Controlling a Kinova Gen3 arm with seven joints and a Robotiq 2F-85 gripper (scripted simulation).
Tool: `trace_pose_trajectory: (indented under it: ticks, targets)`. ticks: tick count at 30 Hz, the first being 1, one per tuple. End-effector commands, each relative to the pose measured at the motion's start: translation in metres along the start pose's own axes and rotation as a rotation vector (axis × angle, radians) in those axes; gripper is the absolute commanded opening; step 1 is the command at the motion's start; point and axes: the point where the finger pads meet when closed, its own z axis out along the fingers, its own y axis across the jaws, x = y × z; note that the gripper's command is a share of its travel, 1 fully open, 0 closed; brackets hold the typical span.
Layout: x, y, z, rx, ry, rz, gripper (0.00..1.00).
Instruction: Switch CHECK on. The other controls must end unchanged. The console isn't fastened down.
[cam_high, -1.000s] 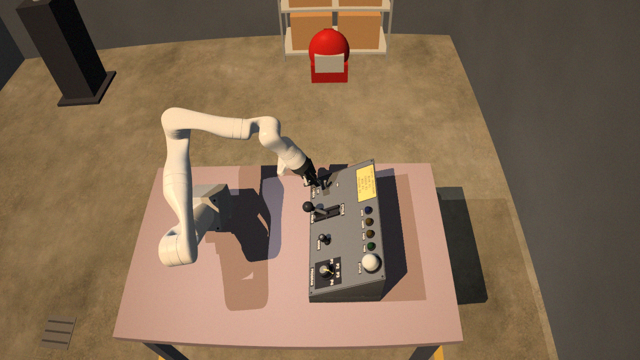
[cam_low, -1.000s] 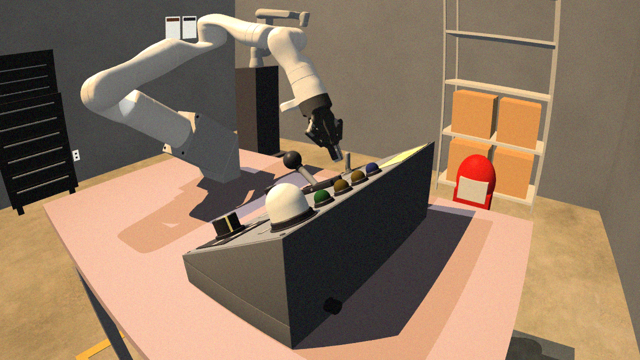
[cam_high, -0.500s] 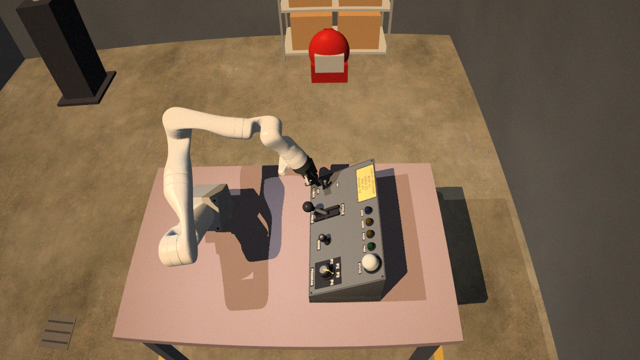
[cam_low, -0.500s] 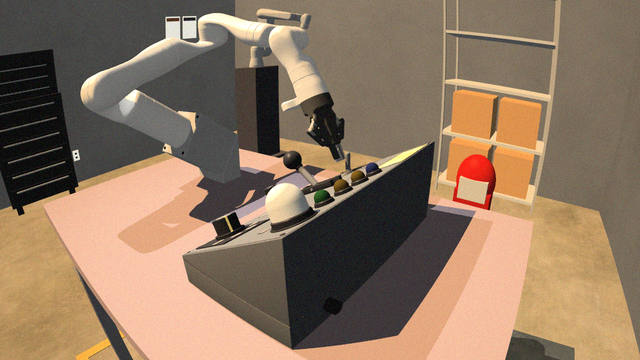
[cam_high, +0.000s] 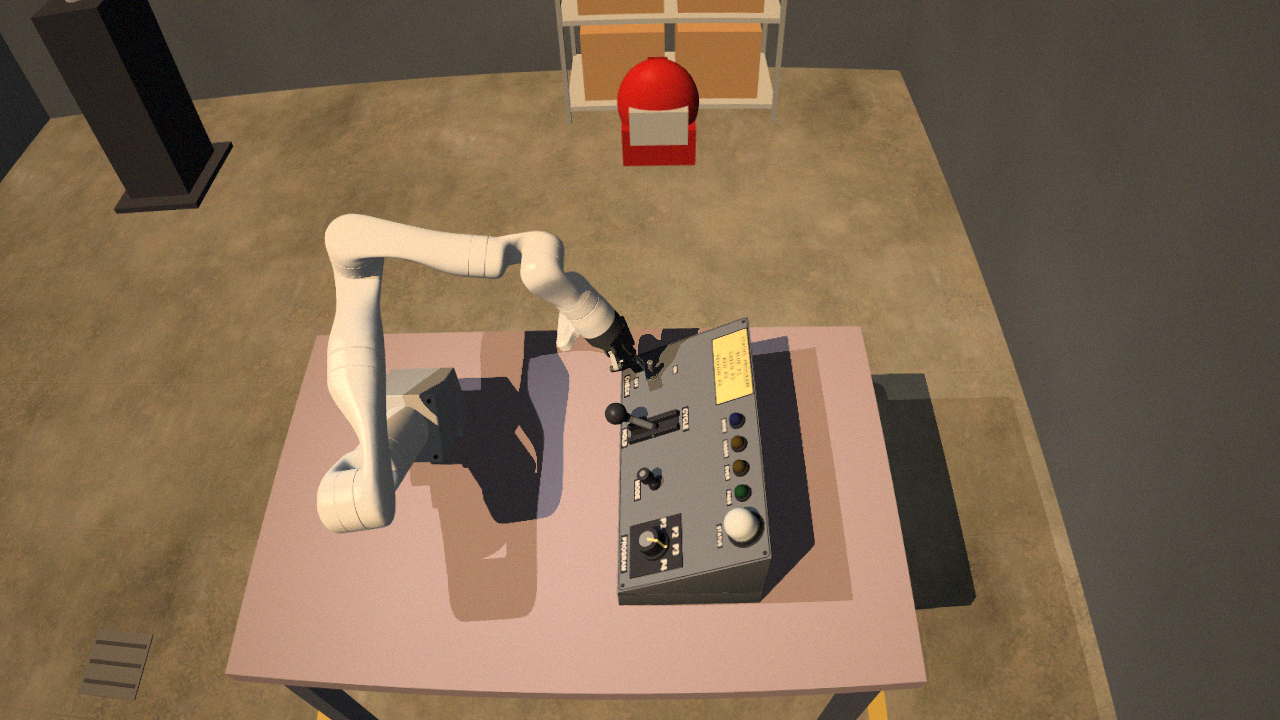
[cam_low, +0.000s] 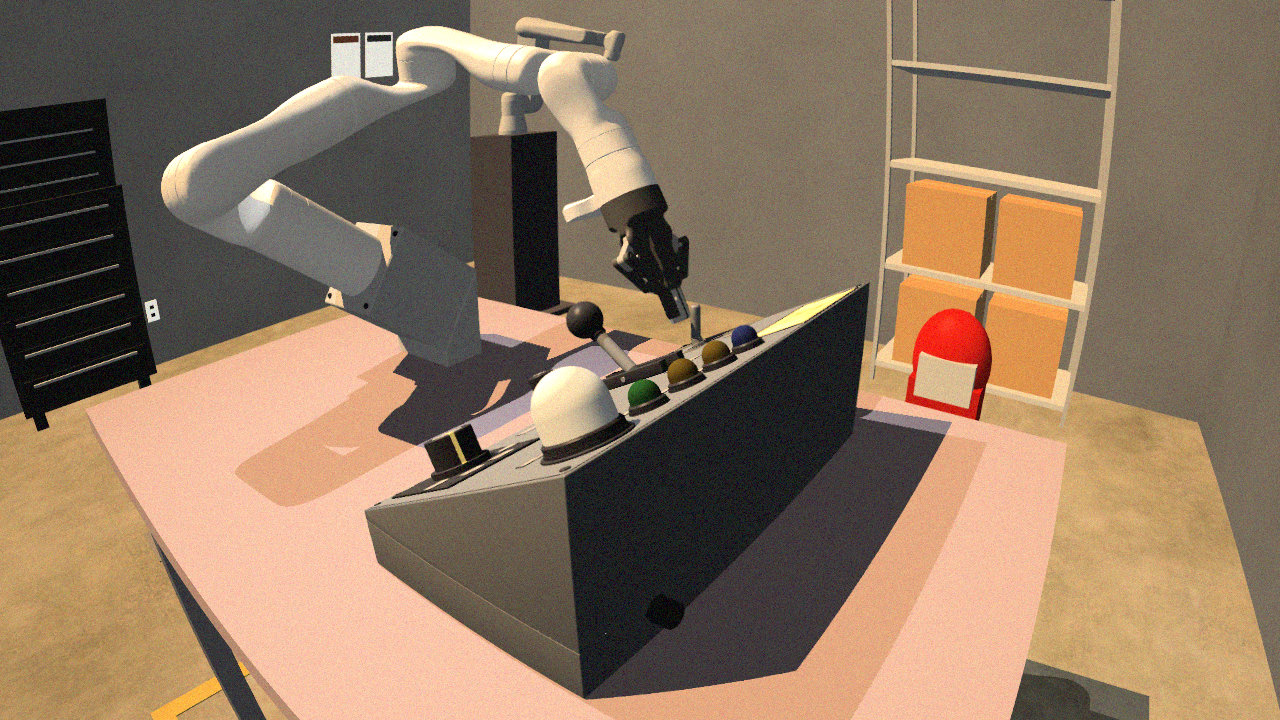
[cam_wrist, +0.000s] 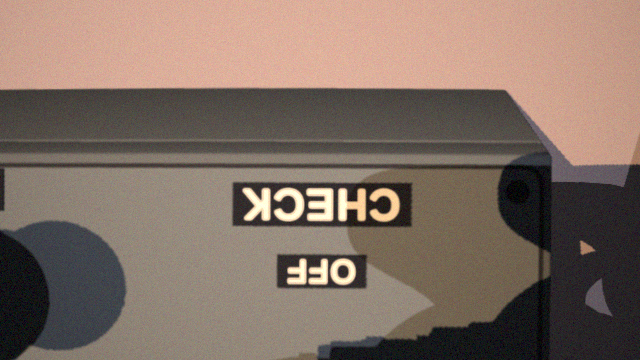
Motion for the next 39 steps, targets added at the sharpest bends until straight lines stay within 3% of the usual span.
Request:
trace_pose_trajectory:
  ticks: [1, 24, 29, 35, 37, 39]
  targets:
    - [-0.001, 0.000, -0.001, -0.001, -0.001, 0.000, 0.10]
    - [0.011, 0.000, -0.005, -0.001, -0.001, 0.000, 0.10]
    - [0.011, 0.000, -0.027, -0.001, -0.001, 0.000, 0.10]
    - [0.012, 0.000, -0.069, -0.001, -0.001, 0.000, 0.10]
    - [0.012, 0.000, -0.069, -0.001, -0.001, 0.000, 0.10]
    - [0.012, 0.000, -0.082, -0.001, -0.001, 0.000, 0.10]
